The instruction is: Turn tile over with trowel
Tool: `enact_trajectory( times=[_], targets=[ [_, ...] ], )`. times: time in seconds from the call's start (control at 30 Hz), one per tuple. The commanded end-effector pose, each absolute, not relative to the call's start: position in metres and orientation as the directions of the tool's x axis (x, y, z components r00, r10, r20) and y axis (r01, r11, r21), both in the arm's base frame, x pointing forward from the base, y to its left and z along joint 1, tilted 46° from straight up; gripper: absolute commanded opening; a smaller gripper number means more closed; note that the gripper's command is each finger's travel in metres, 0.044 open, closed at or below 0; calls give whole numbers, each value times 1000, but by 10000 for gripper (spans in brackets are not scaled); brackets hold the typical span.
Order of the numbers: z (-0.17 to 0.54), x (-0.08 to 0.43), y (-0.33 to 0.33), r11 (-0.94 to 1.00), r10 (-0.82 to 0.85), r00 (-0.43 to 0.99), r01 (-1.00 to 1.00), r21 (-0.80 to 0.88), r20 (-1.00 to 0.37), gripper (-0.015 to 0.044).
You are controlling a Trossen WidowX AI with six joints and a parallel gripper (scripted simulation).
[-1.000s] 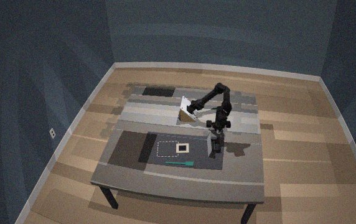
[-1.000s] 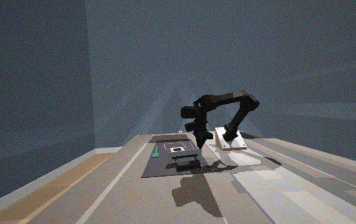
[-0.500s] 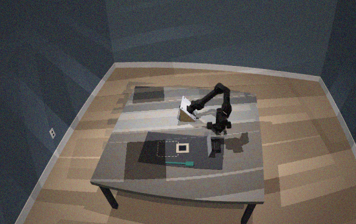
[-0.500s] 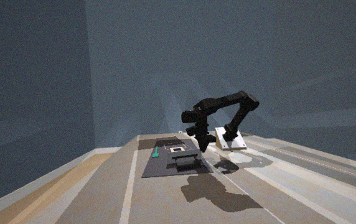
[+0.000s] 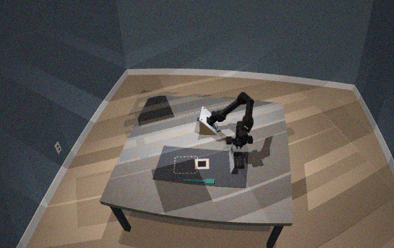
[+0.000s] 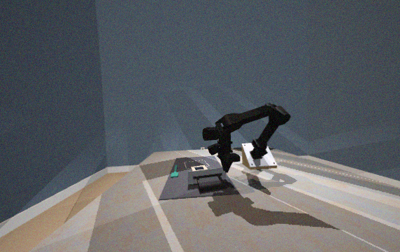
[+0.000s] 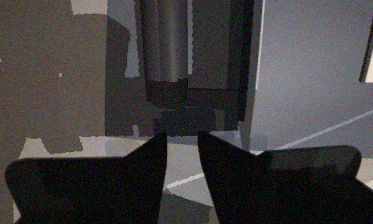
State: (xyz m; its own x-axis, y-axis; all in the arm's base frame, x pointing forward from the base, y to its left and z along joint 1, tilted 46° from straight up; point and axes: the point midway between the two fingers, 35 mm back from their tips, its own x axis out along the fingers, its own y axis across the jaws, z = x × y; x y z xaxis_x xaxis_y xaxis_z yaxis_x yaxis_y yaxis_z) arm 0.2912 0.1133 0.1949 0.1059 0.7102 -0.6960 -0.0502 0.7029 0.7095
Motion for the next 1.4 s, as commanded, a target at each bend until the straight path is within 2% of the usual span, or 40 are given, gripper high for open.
enact_trajectory(
  times=[0.0,1.37],
  targets=[
    [187,291,112,699,714,101,-56,713,-692,100],
    [125,297,56,702,712,99,-56,710,-695,100]
  ],
)
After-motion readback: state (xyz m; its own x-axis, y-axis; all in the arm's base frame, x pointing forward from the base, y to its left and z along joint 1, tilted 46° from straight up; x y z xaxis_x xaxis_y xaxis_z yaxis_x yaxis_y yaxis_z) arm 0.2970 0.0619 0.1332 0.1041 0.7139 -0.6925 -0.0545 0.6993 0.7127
